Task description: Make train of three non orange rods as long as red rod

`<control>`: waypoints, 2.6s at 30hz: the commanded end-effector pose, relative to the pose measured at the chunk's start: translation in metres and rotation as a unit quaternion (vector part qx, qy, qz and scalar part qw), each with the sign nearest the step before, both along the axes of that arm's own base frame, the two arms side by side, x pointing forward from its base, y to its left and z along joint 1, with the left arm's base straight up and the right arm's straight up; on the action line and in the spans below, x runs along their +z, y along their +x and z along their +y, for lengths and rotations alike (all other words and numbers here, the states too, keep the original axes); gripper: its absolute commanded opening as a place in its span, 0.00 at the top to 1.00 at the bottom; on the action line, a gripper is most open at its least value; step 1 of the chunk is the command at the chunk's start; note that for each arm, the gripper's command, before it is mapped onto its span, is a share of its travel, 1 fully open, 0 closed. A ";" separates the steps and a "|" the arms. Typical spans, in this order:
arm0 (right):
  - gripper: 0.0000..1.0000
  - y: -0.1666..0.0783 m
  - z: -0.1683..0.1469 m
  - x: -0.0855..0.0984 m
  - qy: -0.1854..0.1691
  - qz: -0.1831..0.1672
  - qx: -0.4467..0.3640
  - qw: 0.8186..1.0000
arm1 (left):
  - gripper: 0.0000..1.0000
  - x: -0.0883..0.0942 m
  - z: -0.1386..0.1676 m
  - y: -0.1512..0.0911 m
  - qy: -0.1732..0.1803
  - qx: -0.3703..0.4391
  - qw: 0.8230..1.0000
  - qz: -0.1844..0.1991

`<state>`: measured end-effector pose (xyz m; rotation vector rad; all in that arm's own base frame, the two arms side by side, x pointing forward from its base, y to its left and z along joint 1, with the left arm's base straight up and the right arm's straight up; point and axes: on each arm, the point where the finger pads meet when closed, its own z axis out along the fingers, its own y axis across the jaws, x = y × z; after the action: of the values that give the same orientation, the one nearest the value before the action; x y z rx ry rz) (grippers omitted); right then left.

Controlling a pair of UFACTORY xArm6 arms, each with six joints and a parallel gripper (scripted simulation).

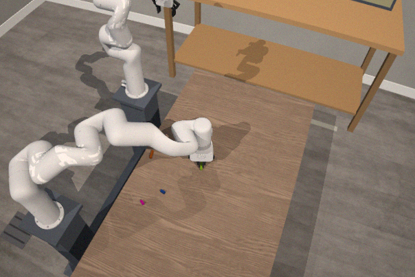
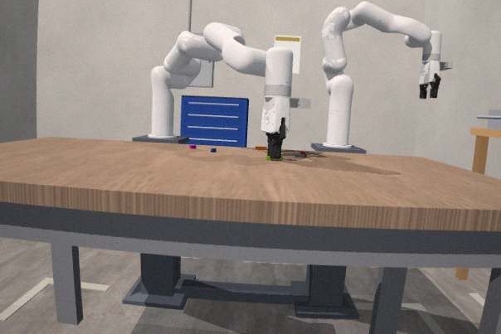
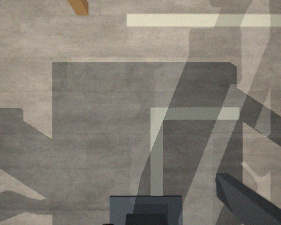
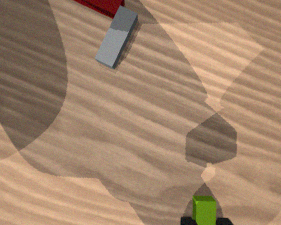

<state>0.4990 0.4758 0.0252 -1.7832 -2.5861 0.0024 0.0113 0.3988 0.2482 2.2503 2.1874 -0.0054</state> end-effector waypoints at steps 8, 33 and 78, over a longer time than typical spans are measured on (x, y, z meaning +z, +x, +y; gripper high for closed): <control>0.94 0.002 0.002 0.051 0.003 -0.003 0.000 1.000 | 0.00 0.002 0.001 0.000 0.002 0.000 1.000 0.000; 0.94 0.002 -0.003 0.104 0.003 -0.003 0.013 1.000 | 0.00 0.002 0.001 0.000 0.002 0.000 1.000 0.000; 0.94 -0.064 -0.194 0.102 0.001 -0.003 0.479 0.878 | 0.00 0.002 0.001 0.000 0.002 0.000 1.000 0.000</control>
<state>0.4341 0.2823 0.1250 -0.3399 -3.1188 0.0166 0.0113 0.3988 0.2482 2.2503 2.1874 -0.0054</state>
